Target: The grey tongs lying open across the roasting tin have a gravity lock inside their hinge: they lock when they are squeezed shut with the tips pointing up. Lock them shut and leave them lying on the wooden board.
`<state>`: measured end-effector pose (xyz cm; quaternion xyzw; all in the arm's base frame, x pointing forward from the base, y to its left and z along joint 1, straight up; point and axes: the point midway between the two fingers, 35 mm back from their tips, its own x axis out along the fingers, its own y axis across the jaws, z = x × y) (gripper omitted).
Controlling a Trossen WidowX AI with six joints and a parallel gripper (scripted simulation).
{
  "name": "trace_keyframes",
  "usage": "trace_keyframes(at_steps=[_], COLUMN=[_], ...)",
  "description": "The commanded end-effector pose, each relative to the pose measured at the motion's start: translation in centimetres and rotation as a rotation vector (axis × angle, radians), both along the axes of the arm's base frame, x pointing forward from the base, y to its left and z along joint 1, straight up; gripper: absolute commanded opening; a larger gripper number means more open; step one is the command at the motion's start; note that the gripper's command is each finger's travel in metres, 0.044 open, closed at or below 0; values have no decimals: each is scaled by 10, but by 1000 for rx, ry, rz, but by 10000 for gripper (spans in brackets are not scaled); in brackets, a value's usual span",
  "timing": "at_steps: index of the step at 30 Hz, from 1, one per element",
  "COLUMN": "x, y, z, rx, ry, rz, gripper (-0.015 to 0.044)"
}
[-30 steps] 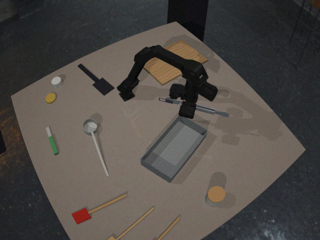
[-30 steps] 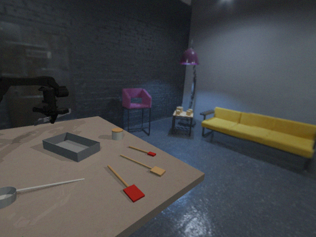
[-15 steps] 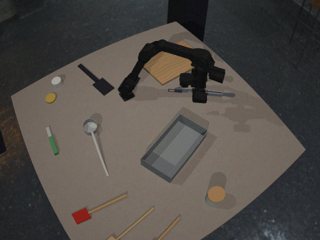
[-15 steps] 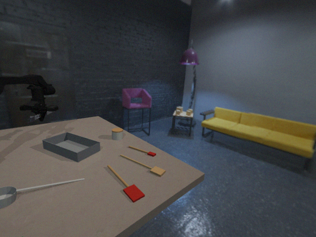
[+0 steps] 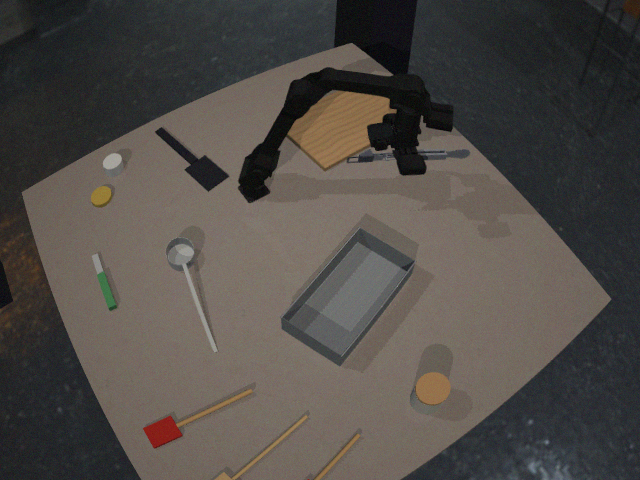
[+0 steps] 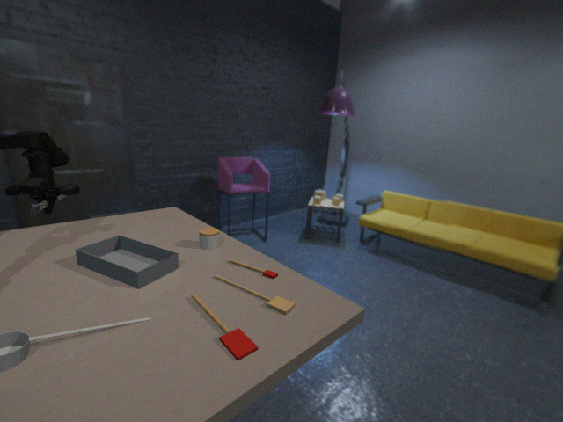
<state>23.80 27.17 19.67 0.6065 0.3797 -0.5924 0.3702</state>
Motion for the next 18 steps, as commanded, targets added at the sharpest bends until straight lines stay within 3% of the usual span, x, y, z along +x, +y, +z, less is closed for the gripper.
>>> trace_keyframes(at_steps=[1,18], x=[-21,-71], y=[18,51], z=[2,3], rx=[2,6], ry=[-3,-3], rz=[56,192], gripper=[-150,-150])
